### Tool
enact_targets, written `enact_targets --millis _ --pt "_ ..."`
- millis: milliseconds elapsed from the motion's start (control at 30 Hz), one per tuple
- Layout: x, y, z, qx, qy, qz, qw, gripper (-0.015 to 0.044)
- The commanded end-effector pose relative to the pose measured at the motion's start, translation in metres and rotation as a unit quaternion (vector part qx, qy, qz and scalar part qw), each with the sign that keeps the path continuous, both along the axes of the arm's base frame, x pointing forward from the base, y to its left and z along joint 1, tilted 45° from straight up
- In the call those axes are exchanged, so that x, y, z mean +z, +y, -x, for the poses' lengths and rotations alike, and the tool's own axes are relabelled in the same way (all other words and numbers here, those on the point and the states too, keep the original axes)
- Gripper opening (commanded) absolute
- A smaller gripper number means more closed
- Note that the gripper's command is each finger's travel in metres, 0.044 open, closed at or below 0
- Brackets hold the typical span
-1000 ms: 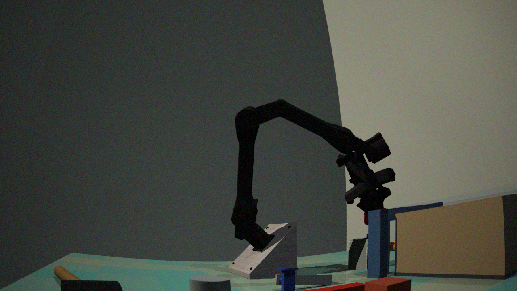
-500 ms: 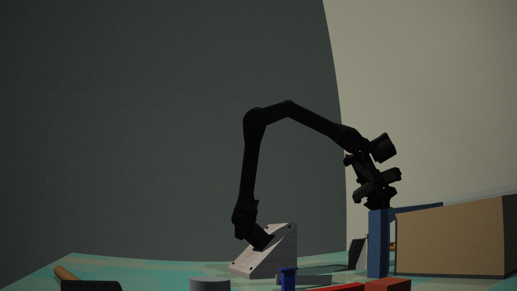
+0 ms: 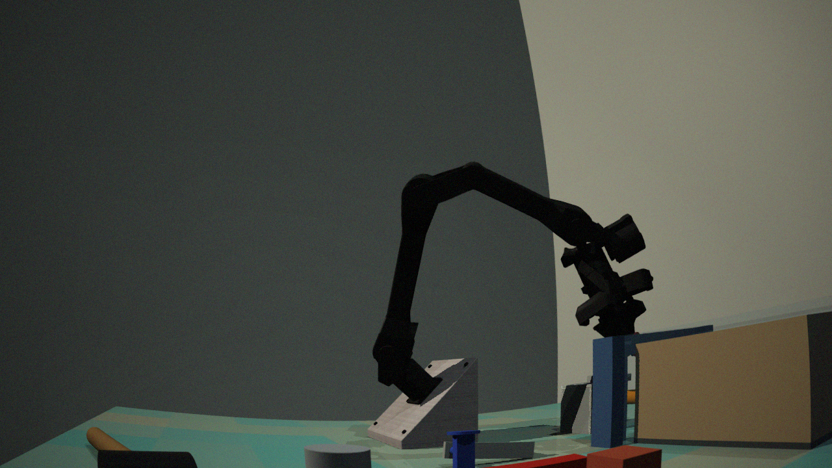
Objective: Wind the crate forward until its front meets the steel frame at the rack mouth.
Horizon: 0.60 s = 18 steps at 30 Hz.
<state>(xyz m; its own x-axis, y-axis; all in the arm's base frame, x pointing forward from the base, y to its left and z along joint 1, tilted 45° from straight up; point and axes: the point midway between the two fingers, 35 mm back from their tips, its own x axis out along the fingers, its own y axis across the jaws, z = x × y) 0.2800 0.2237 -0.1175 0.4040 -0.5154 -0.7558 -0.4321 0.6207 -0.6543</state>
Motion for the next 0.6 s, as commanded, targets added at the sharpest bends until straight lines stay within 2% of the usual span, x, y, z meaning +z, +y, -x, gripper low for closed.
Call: enact_targets --millis 0,567 --pt "-0.013 0.013 0.002 0.0 0.004 -0.017 1.0 0.0" --pt "-0.026 0.028 0.005 0.0 0.004 -0.017 1.0 0.0"
